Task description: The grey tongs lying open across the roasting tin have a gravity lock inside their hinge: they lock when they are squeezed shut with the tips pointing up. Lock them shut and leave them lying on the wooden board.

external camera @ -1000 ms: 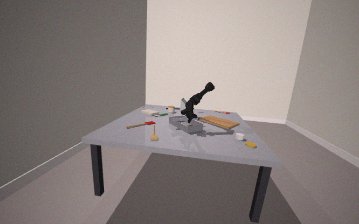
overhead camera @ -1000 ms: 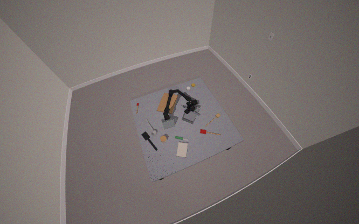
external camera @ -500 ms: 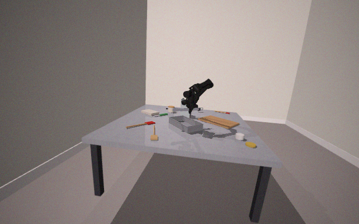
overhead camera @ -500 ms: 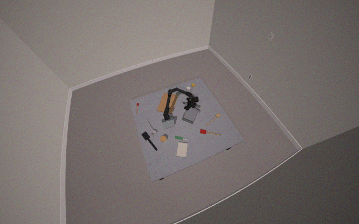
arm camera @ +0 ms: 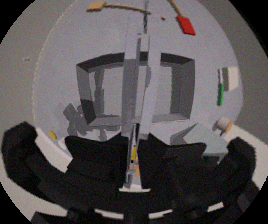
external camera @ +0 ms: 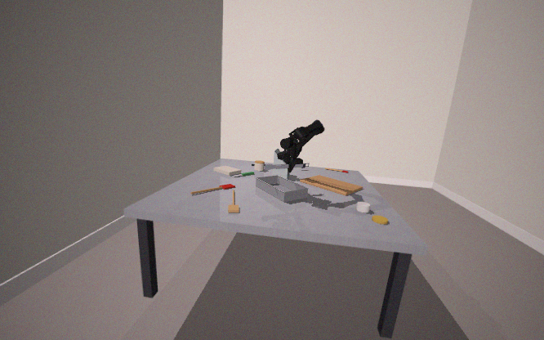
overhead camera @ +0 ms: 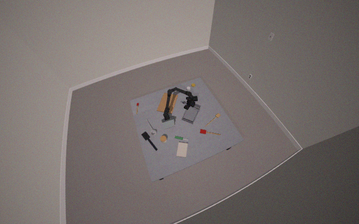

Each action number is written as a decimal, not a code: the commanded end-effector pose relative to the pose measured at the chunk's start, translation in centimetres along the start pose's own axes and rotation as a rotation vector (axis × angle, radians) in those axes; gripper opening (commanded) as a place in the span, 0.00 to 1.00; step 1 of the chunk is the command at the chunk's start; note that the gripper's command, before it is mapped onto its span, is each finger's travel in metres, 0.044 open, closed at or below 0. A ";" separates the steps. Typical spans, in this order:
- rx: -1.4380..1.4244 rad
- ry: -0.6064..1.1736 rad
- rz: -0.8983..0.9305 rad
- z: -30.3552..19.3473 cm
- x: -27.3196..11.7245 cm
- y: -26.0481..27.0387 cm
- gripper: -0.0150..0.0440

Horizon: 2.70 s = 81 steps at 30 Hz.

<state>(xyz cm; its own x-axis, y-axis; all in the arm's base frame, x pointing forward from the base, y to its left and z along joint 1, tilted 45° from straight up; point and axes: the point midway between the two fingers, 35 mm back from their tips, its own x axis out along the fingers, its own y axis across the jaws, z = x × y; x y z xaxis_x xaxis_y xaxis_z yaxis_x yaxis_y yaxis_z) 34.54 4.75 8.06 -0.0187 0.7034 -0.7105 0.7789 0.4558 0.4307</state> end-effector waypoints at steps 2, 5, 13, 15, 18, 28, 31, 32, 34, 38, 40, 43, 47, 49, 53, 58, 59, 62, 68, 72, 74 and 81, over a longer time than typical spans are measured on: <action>-0.131 -0.013 -0.001 -2.8 -0.3 1.2 0.00; -0.214 -0.016 -0.003 -4.6 -0.3 1.9 0.00; -0.432 -0.019 -0.003 -9.5 -0.4 3.0 0.00; -0.489 -0.019 -0.002 -10.8 -0.4 3.2 0.00; -0.574 -0.018 0.001 -12.6 -0.5 3.4 0.00; -0.785 -0.013 0.012 -17.3 -0.7 3.4 0.00; -0.785 -0.013 0.012 -17.3 -0.7 3.4 0.00; -0.788 -0.013 0.012 -17.4 -0.7 3.4 0.00; -0.805 -0.014 0.008 -17.8 -0.6 3.4 0.00; -0.875 -0.016 -0.008 -19.5 -0.2 3.2 0.00; -0.916 -0.017 -0.016 -20.6 0.0 3.1 0.00; -0.979 -0.018 -0.026 -22.1 0.2 2.9 0.00; -1.061 -0.019 -0.035 -24.1 0.4 2.4 0.00; -1.103 -0.020 -0.038 -25.1 0.5 2.2 0.00; -1.184 -0.020 -0.041 -27.1 0.6 1.6 0.00; -1.282 -0.022 -0.038 -29.3 0.5 0.7 0.00; -1.302 -0.021 -0.036 -29.8 0.5 0.5 0.00; -1.357 -0.019 -0.028 -31.1 0.3 -0.1 0.00; -1.467 -0.015 -0.011 -33.4 0.0 -1.4 0.00; -1.539 -0.011 0.006 -34.9 -0.4 -2.3 0.00; -1.574 -0.008 0.016 -35.6 -0.6 -2.7 0.00; -1.616 -0.005 0.030 -36.4 -0.9 -3.3 0.00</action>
<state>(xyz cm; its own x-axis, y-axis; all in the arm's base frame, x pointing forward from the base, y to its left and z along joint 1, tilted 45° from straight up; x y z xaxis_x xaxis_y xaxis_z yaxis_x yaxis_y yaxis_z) 9.54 22.62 27.30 -0.0207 0.7166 -0.6972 -0.6425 0.5248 0.5584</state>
